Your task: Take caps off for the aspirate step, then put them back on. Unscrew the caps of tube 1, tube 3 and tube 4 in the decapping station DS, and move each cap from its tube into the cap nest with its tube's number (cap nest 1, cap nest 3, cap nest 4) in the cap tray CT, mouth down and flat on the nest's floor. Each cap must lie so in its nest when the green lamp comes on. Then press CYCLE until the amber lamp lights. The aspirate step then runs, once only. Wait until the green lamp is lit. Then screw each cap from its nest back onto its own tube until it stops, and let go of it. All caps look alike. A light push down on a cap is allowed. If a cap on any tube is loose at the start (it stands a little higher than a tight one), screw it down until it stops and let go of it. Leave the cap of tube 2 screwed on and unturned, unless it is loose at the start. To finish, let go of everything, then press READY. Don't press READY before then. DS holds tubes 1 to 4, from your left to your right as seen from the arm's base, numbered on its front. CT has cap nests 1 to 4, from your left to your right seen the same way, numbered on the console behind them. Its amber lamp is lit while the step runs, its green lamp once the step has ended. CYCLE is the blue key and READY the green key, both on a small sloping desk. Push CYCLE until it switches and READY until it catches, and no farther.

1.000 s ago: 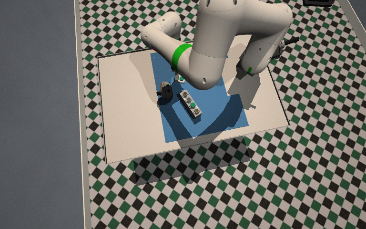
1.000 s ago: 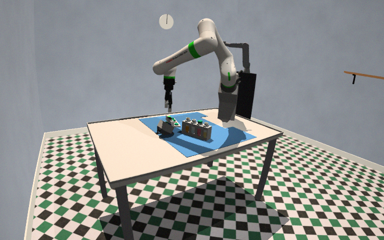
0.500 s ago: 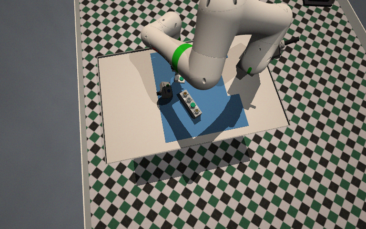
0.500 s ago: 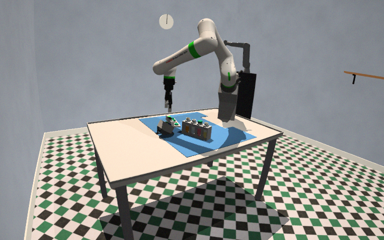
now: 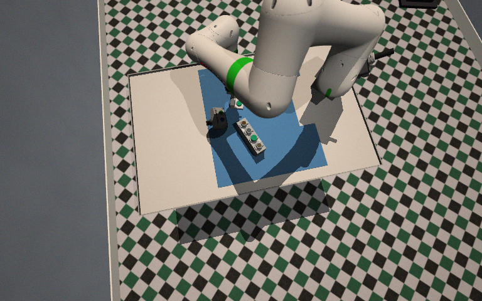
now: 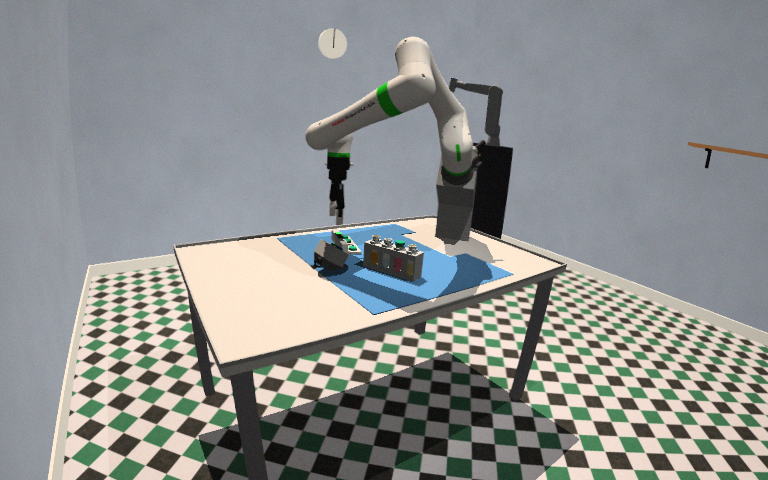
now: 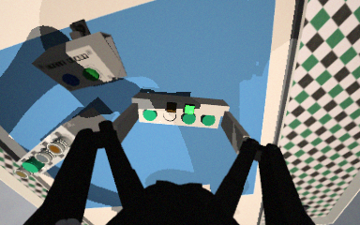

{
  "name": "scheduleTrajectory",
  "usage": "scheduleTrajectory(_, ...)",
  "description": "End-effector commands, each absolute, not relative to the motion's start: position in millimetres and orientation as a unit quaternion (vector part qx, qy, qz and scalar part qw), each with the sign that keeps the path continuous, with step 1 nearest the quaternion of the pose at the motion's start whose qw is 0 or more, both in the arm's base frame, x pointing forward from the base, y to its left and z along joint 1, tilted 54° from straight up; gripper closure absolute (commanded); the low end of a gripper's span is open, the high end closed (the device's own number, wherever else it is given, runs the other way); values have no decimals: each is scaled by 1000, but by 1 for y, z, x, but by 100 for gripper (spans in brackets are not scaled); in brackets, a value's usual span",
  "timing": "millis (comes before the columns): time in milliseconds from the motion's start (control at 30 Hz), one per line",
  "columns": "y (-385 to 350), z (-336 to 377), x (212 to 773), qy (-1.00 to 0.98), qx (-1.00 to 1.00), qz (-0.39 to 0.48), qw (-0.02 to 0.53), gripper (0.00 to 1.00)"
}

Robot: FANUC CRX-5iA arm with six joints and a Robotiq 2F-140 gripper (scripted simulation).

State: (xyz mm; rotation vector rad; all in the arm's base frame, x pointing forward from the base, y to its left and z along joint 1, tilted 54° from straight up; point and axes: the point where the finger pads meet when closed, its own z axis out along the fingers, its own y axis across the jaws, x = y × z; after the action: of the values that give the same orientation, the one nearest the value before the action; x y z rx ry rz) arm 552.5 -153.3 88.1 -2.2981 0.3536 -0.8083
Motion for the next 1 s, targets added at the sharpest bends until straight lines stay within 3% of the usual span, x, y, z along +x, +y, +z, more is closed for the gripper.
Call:
scheduleTrajectory(0, -146, 97, 541, 136, -880, -310, 333, 71)
scheduleTrajectory(567, -99, 148, 472, 136, -880, -310, 333, 71)
scheduleTrajectory(967, -94, 142, 478, 136, -880, -310, 333, 71)
